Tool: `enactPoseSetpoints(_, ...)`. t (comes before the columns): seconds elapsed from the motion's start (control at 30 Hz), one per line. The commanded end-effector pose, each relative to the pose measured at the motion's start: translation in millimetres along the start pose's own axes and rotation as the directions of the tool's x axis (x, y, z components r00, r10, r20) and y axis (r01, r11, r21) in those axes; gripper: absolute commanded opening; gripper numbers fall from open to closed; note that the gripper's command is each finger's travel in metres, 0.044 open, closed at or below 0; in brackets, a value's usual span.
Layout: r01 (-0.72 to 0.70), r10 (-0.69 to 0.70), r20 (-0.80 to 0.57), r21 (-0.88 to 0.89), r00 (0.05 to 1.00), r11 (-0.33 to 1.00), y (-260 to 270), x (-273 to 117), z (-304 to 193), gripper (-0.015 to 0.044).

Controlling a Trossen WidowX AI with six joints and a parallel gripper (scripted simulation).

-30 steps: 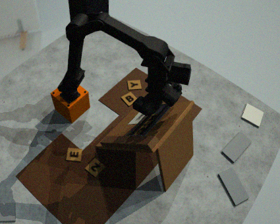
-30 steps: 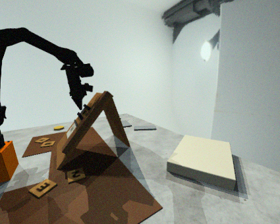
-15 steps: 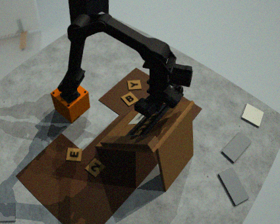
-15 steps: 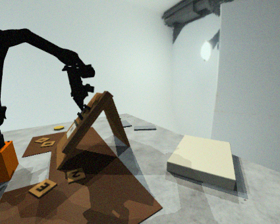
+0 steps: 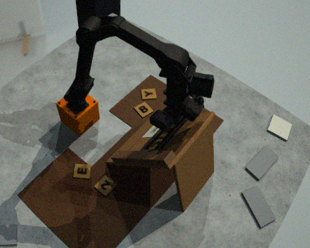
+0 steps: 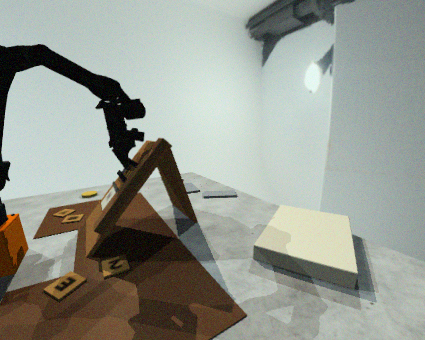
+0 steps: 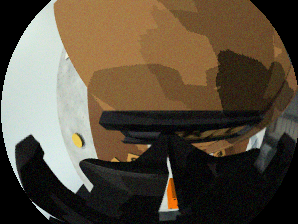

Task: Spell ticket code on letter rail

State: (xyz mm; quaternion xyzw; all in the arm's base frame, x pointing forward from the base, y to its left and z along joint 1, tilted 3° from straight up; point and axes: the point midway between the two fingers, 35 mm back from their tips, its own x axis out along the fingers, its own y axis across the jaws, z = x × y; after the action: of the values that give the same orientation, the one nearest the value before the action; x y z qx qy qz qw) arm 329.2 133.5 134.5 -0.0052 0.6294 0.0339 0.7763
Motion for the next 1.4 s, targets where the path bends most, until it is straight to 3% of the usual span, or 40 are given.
enactPoseSetpoints(0.0, -0.006, 0.006, 0.002, -0.005, 1.0, 1.0, -0.4, -0.4, -0.2, 0.0)
enactPoseSetpoints(1.37, -0.005, 0.005, 0.002, -0.006, 1.0, 1.0, -15.2, -0.6, -0.3, 0.0)
